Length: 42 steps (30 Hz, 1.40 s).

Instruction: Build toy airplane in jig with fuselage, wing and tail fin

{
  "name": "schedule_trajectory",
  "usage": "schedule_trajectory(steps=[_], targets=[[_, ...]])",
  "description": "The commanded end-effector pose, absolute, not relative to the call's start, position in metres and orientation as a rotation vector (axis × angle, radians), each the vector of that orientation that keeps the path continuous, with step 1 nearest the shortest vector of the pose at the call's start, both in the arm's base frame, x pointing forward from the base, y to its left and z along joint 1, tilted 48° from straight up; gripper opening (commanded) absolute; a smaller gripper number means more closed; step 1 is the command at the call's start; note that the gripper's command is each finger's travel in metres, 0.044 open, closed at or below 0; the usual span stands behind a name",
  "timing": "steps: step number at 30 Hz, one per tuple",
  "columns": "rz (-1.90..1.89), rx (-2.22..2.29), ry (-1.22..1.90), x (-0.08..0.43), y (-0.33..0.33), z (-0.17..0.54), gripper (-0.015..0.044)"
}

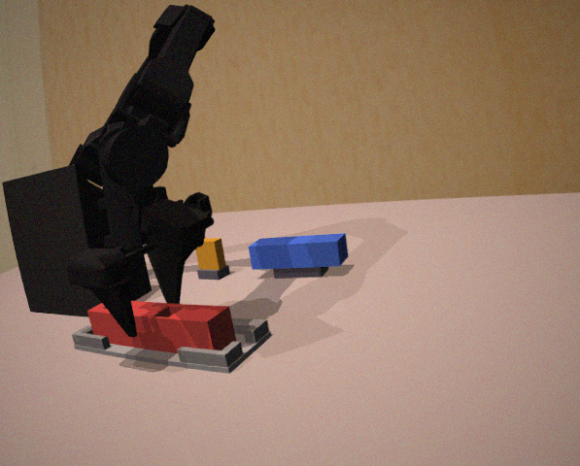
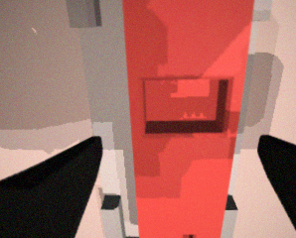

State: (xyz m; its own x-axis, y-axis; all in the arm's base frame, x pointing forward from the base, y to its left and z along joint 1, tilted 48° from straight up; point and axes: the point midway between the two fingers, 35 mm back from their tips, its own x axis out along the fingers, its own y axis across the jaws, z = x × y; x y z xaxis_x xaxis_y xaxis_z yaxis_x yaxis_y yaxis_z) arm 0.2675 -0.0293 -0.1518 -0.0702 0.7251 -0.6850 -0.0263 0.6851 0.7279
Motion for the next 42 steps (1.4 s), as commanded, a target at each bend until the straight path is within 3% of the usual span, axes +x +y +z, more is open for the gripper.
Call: schedule_trajectory(steps=[1,6,13,25,34,42], targets=[[0.684,0.597,1.529,0.268,-0.030,-0.152,0.0440],[0.683,0.597,1.529,0.268,-0.032,-0.150,0.0440],[0.676,0.603,1.525,0.274,-0.106,-0.081,0.0440],[0.725,0.548,1.494,0.281,-0.108,-0.080,0.0440],[0.702,0.496,1.468,0.335,-0.015,0.010,0.0440],[0.732,0.556,1.488,0.327,0.088,0.097,0.0440]])
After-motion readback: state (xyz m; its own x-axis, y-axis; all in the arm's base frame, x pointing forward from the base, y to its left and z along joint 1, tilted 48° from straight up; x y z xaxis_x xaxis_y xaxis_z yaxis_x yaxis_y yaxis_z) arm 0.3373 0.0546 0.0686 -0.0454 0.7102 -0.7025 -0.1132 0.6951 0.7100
